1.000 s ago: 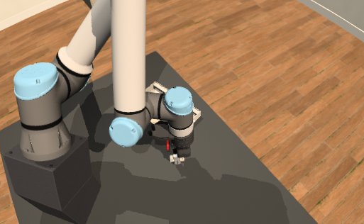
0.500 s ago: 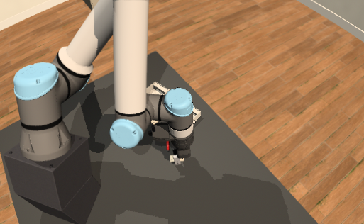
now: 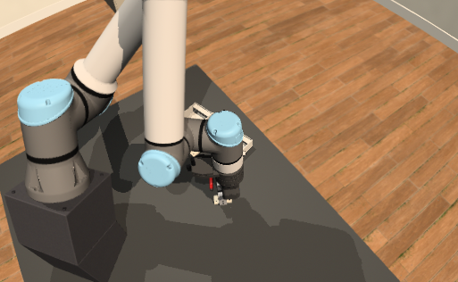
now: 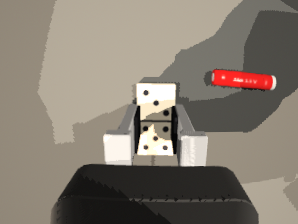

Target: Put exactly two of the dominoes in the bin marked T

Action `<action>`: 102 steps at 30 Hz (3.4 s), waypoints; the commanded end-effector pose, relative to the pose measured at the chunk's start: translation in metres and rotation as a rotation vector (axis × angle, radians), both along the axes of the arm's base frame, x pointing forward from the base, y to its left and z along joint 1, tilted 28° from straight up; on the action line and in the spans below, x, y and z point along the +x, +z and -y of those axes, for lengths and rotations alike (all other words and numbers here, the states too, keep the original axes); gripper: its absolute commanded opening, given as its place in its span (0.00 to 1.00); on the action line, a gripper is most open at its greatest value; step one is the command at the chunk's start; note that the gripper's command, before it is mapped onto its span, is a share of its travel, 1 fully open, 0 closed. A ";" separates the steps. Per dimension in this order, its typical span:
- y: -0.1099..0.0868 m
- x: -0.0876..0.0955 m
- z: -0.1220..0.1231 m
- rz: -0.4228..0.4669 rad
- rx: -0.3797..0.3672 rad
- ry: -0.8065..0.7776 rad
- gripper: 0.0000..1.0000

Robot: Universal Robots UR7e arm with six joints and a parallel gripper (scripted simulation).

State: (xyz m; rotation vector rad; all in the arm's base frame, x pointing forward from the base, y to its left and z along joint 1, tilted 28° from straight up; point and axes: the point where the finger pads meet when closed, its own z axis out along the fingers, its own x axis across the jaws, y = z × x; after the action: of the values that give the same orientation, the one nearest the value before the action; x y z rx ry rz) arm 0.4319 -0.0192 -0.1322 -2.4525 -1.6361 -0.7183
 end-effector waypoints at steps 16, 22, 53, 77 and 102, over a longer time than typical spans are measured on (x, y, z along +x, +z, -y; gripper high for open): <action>0.000 0.000 0.000 0.001 -0.001 0.000 0.49; 0.012 -0.004 0.005 0.001 -0.001 0.000 0.49; 0.053 -0.019 0.021 0.001 -0.001 0.000 0.49; 0.087 -0.013 -0.043 0.154 -0.146 0.394 0.49; 0.142 0.002 -0.169 0.400 -0.370 1.010 0.49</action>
State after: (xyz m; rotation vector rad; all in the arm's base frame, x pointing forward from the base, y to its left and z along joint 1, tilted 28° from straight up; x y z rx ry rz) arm 0.4298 0.1253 -0.0017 -1.4531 -2.8379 -0.7802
